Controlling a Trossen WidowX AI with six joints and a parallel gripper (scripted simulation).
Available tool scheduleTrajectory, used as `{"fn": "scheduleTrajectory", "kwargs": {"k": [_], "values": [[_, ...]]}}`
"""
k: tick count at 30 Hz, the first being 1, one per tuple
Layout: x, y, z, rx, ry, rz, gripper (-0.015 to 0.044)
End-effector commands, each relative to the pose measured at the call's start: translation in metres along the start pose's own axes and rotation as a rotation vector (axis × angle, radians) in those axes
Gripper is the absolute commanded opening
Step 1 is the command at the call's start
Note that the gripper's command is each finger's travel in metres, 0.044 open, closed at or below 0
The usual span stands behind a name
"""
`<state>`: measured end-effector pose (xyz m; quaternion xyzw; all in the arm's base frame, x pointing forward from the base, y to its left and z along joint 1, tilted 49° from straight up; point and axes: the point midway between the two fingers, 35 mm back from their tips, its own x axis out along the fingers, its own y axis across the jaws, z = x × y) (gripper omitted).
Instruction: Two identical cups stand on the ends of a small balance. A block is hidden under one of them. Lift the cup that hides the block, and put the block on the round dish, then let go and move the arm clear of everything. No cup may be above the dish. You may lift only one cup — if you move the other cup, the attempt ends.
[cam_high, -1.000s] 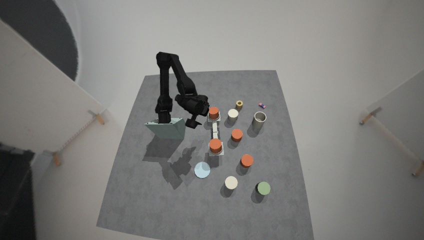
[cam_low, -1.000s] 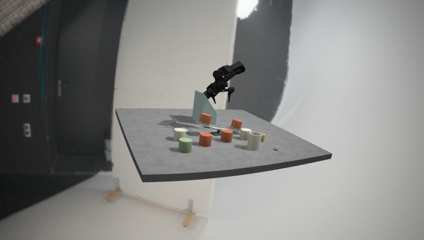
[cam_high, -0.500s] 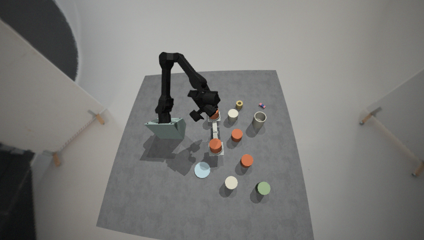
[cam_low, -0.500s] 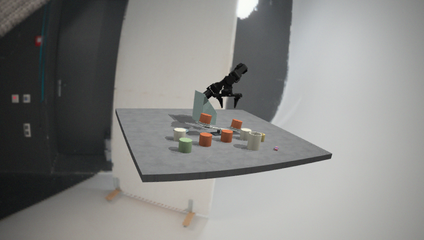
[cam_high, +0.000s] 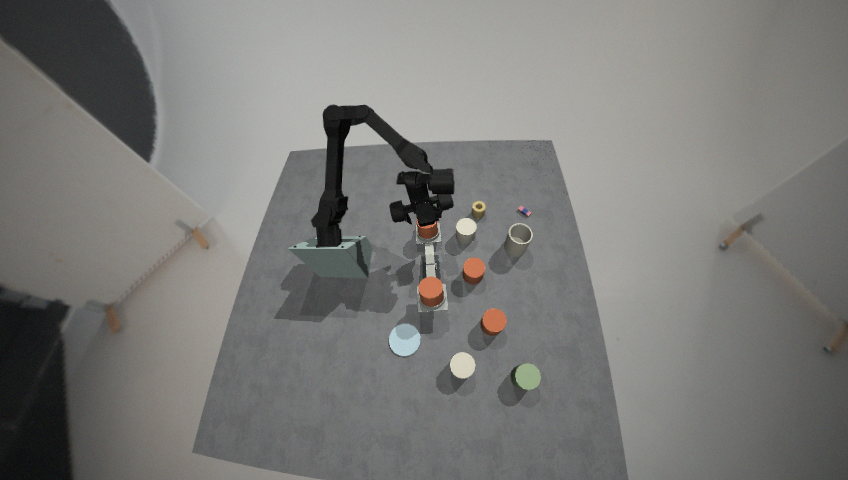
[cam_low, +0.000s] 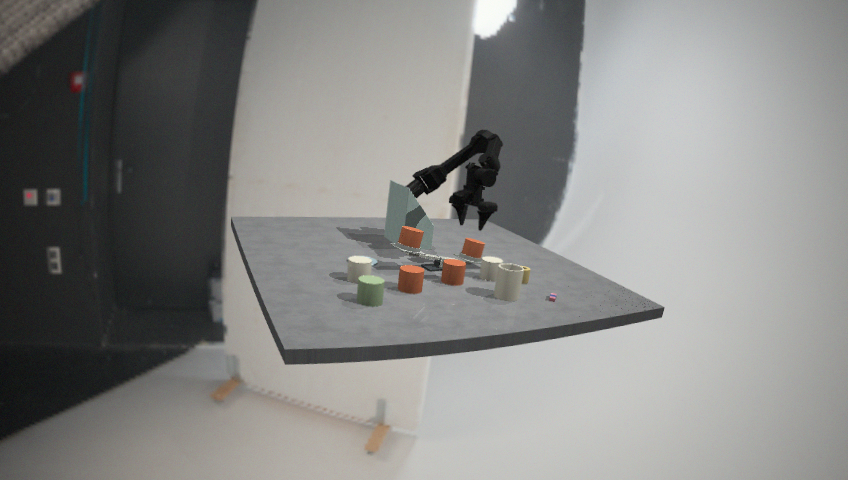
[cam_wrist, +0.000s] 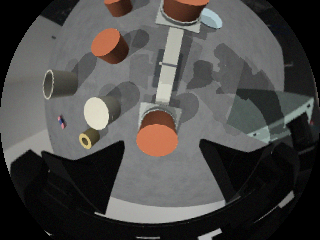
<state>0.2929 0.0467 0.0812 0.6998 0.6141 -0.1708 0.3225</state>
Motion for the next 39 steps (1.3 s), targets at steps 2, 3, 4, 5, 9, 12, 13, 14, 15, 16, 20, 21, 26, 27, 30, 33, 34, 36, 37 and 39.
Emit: {"fn": "scheduleTrajectory", "kwargs": {"k": [2,3,4,5,9,12,13,14,15,16,20,21,26,27,30,33,34,36,37,39], "values": [[0.015,0.008,-0.020,0.158,-0.011,-0.050,0.0440],[0.015,0.008,-0.020,0.158,-0.011,-0.050,0.0440],[0.015,0.008,-0.020,0.158,-0.011,-0.050,0.0440],[0.015,0.008,-0.020,0.158,-0.011,-0.050,0.0440],[0.015,0.008,-0.020,0.158,-0.011,-0.050,0.0440],[0.019,0.008,-0.019,0.158,-0.011,-0.050,0.0440],[0.023,0.007,-0.019,0.158,-0.011,-0.050,0.0440],[0.027,0.007,-0.019,0.158,-0.011,-0.050,0.0440],[0.030,0.007,-0.020,0.158,-0.010,-0.050,0.0440],[0.030,0.007,-0.020,0.158,-0.010,-0.050,0.0440],[0.033,0.007,-0.019,0.158,-0.011,-0.050,0.0440],[0.034,0.007,-0.019,0.158,-0.011,-0.050,0.0440],[0.043,0.007,-0.019,0.158,-0.012,-0.050,0.0440],[0.044,0.007,-0.019,0.158,-0.012,-0.050,0.0440],[0.049,0.007,-0.018,0.158,-0.013,-0.050,0.0440],[0.054,0.007,-0.018,0.158,-0.013,-0.050,0.0440],[0.056,0.007,-0.018,0.158,-0.013,-0.050,0.0440],[0.059,0.007,-0.018,0.158,-0.013,-0.050,0.0440],[0.060,0.007,-0.018,0.158,-0.013,-0.050,0.0440],[0.064,0.007,-0.018,0.158,-0.013,-0.050,0.0440]]}}
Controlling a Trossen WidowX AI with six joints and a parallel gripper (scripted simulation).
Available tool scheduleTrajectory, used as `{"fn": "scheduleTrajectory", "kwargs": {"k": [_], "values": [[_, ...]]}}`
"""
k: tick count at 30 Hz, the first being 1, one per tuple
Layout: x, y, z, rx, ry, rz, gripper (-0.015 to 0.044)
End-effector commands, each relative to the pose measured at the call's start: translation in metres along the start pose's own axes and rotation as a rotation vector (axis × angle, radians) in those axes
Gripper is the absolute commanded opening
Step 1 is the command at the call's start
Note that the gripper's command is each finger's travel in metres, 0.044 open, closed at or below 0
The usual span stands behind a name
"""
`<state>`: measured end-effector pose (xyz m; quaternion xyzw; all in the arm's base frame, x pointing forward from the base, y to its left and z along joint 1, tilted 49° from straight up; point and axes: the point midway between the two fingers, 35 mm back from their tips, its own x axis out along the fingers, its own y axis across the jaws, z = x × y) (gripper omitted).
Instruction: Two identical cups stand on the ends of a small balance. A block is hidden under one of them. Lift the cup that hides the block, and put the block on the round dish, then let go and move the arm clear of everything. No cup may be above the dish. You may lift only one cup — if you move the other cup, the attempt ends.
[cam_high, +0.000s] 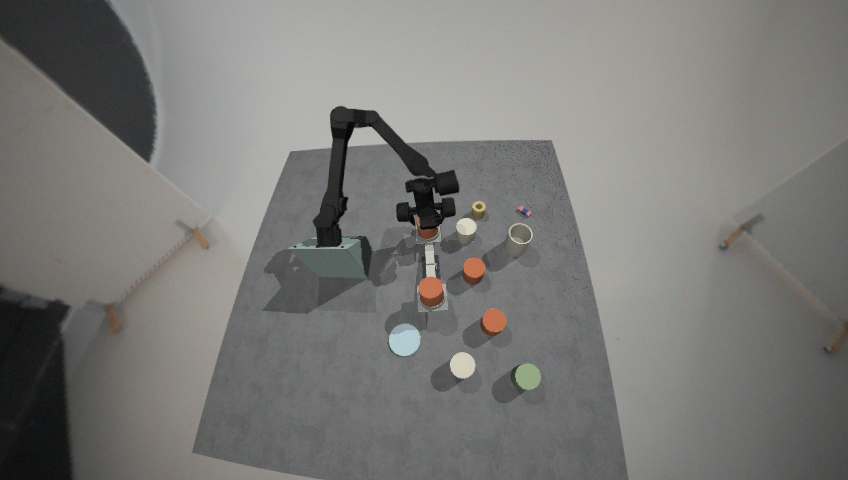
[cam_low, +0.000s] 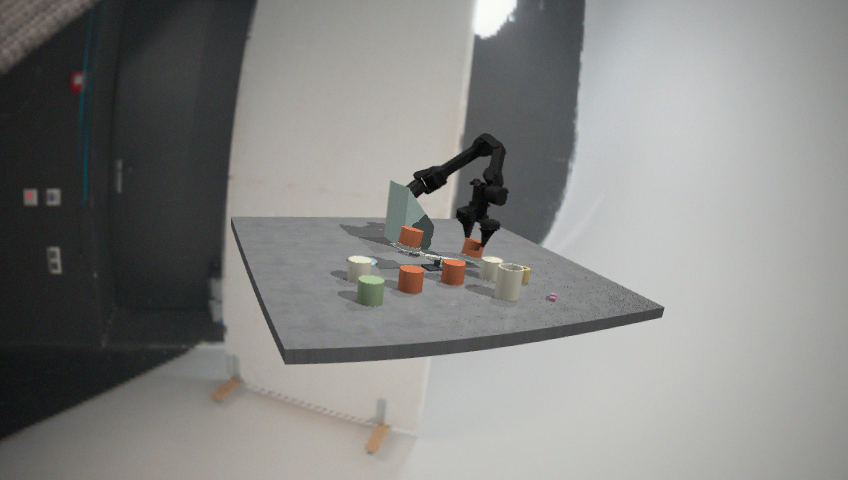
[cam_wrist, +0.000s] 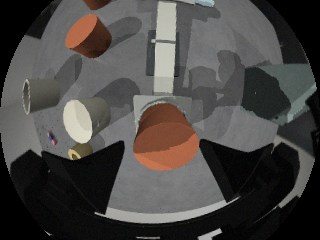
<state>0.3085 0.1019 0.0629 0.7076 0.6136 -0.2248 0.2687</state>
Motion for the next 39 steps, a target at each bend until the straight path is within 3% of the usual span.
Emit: {"fn": "scheduleTrajectory", "kwargs": {"k": [1,19,22,31,39], "values": [[0.010,-0.001,0.003,0.011,-0.006,-0.007,0.0440],[0.036,-0.003,0.001,0.012,-0.001,-0.006,0.0440],[0.036,-0.003,0.001,0.012,-0.001,-0.006,0.0361],[0.036,-0.003,0.001,0.012,-0.001,-0.006,0.0301],[0.031,-0.002,0.002,0.011,-0.004,-0.006,0.0091]]}}
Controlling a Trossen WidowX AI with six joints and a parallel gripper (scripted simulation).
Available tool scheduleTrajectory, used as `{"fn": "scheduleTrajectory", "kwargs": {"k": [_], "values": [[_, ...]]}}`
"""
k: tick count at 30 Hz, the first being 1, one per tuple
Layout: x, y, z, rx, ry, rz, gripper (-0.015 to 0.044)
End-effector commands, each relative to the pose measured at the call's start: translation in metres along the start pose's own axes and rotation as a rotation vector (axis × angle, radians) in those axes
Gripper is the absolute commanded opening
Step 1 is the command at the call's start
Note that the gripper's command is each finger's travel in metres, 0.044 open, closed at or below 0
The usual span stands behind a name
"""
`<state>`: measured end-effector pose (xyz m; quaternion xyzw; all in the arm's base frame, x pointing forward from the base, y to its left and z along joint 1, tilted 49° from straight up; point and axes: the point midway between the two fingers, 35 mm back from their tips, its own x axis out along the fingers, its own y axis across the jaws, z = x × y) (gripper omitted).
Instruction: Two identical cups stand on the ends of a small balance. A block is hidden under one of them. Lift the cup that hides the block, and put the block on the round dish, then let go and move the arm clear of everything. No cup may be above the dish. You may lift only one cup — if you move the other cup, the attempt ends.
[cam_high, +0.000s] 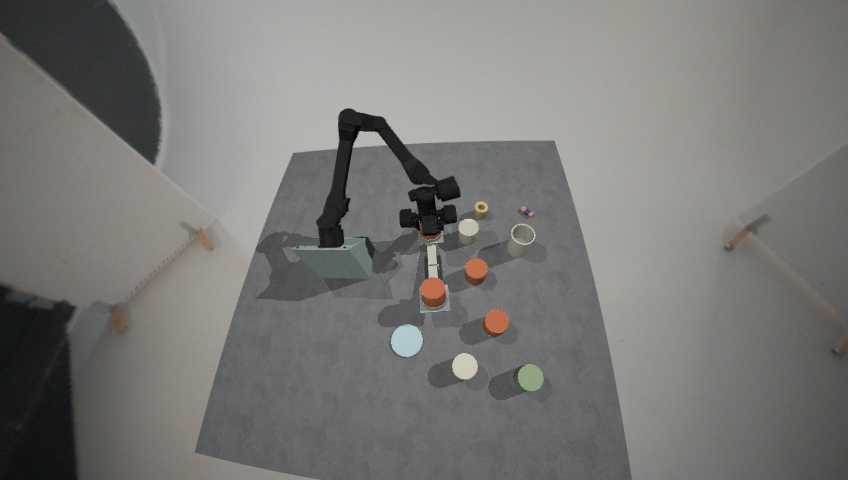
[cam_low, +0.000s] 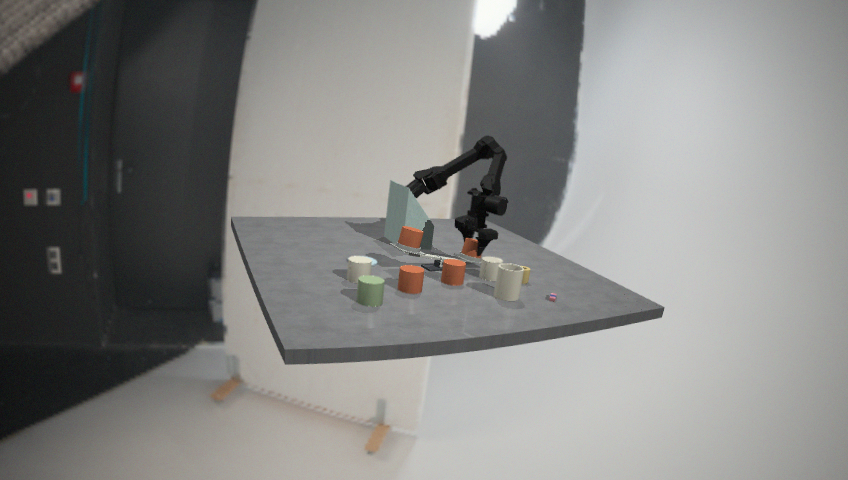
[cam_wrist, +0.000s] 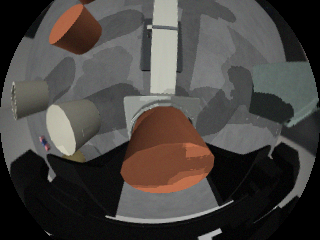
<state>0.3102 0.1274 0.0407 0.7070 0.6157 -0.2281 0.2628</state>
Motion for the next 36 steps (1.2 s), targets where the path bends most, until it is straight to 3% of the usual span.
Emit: {"fn": "scheduleTrajectory", "kwargs": {"k": [1,4,36], "values": [[-0.004,0.001,0.002,0.000,-0.008,0.002,0.0065],[-0.008,0.002,0.003,0.000,-0.010,0.002,0.0000],[-0.046,0.008,0.007,-0.001,-0.023,0.000,0.0000]]}}
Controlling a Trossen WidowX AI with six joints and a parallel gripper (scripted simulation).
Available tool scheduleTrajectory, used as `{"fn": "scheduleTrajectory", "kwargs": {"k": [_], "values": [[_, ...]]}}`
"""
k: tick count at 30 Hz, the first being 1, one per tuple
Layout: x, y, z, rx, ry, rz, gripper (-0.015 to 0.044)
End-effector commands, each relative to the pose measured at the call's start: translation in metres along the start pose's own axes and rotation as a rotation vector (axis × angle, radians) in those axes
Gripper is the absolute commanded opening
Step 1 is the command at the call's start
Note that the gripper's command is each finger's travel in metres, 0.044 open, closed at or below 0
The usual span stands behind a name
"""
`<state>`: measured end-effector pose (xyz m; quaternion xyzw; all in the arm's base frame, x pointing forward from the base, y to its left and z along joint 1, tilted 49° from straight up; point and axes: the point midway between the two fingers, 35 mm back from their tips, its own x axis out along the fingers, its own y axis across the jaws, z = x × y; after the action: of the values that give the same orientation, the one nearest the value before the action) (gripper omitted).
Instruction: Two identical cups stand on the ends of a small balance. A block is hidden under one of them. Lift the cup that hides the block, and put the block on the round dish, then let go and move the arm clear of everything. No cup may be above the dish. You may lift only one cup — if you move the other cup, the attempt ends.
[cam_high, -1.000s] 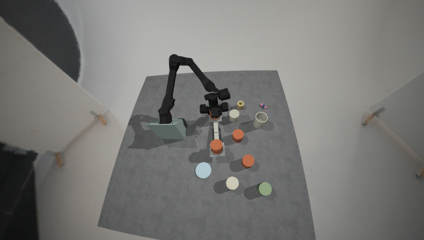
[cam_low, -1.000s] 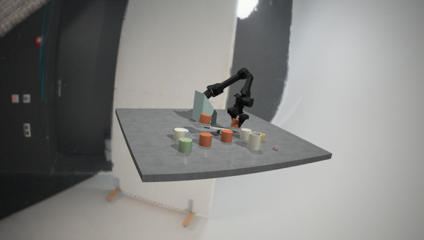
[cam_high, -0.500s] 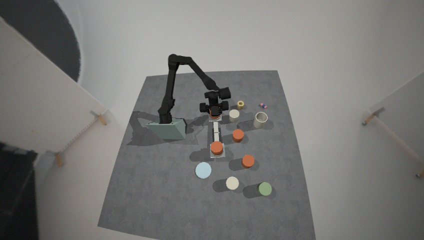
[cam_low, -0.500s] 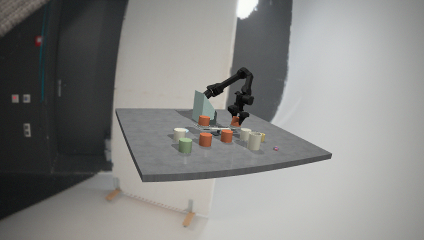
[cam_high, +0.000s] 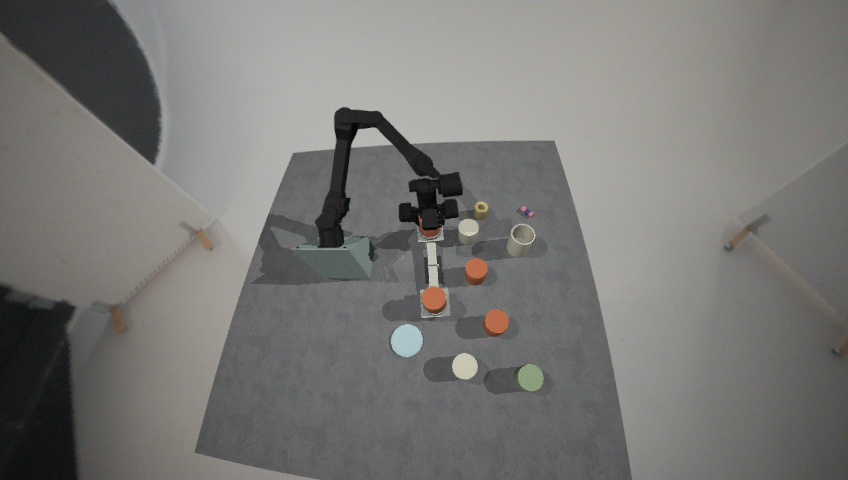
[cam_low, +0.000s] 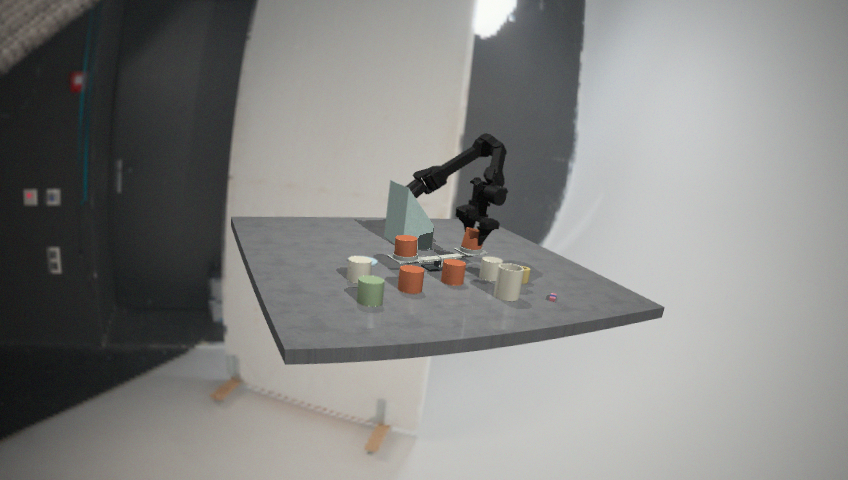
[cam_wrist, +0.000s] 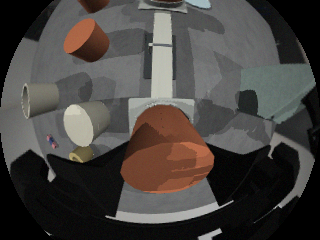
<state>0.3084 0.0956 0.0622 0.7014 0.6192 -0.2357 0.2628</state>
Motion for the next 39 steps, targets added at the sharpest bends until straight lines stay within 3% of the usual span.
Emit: {"fn": "scheduleTrajectory", "kwargs": {"k": [1,39], "values": [[-0.009,0.004,0.003,-0.005,-0.012,0.016,0.0000],[-0.057,0.002,0.002,-0.005,-0.010,0.015,0.0000]]}}
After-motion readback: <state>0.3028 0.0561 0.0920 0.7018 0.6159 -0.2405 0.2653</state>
